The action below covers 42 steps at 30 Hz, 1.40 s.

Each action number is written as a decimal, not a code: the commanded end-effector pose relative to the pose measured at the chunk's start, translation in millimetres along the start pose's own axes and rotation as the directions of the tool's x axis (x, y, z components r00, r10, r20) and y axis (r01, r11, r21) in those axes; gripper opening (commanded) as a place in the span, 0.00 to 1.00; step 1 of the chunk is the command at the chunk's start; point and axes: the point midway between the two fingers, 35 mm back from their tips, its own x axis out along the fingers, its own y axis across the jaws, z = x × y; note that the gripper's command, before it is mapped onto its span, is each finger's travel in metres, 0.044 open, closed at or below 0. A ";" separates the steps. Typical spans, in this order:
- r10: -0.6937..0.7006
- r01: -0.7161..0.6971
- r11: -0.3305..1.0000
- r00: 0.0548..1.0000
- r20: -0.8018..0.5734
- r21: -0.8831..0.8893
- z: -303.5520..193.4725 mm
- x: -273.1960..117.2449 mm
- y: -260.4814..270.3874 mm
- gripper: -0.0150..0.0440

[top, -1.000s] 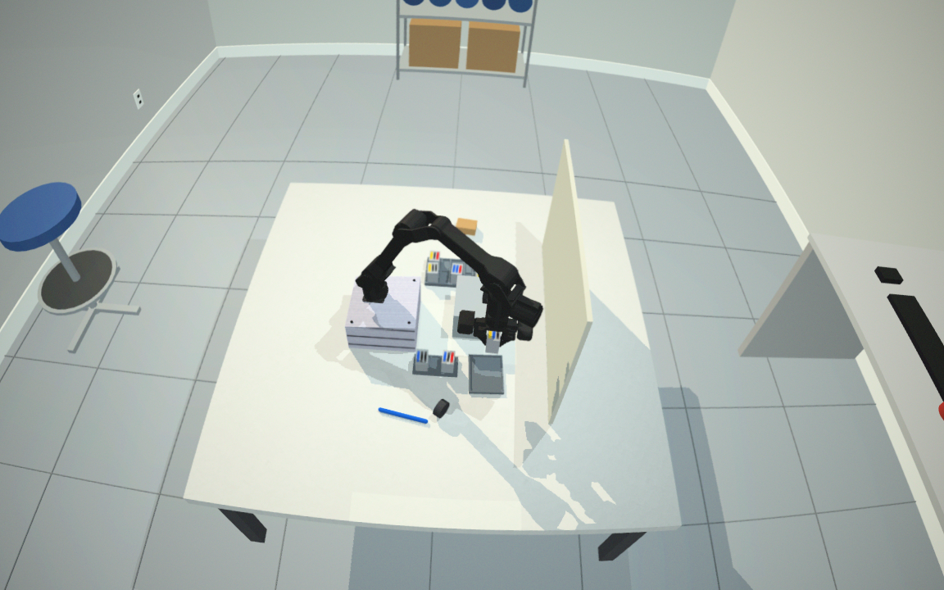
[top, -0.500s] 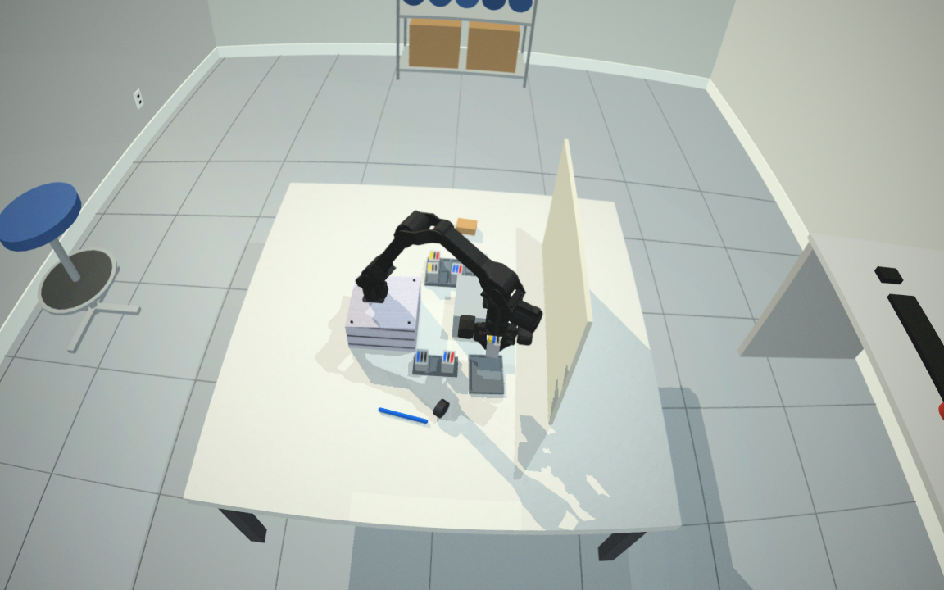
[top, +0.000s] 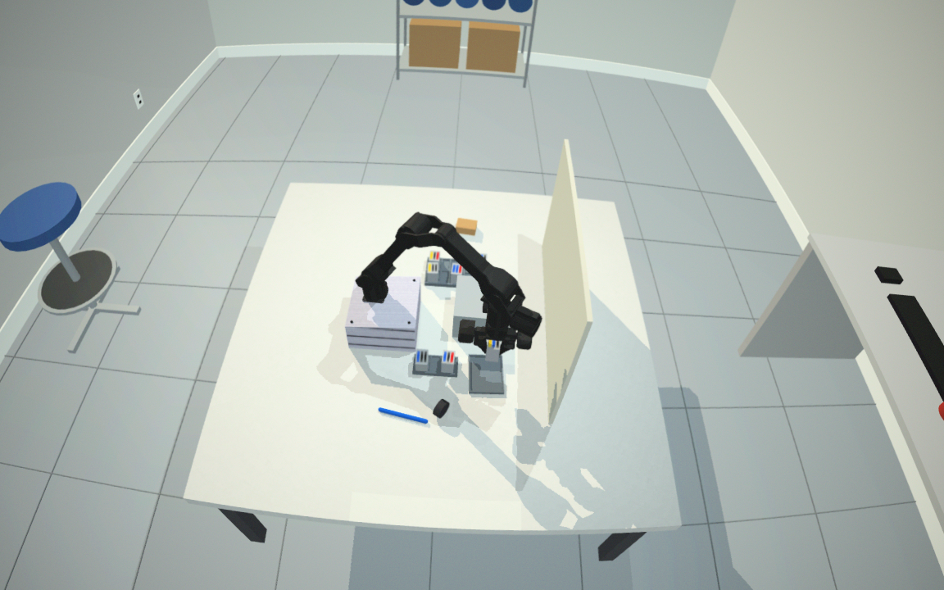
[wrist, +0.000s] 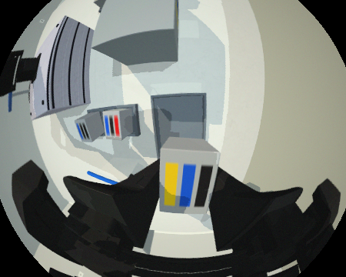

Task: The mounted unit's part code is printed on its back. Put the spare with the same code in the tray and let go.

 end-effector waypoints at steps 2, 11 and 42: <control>0.004 -0.004 1.000 1.000 -0.001 -0.003 -0.3 6.6 0.7 0.25; 0.004 -0.004 1.000 1.000 -0.001 -0.003 -0.4 17.0 0.5 0.25; 0.004 -0.004 1.000 1.000 0.000 -0.003 0.3 52.1 2.3 0.25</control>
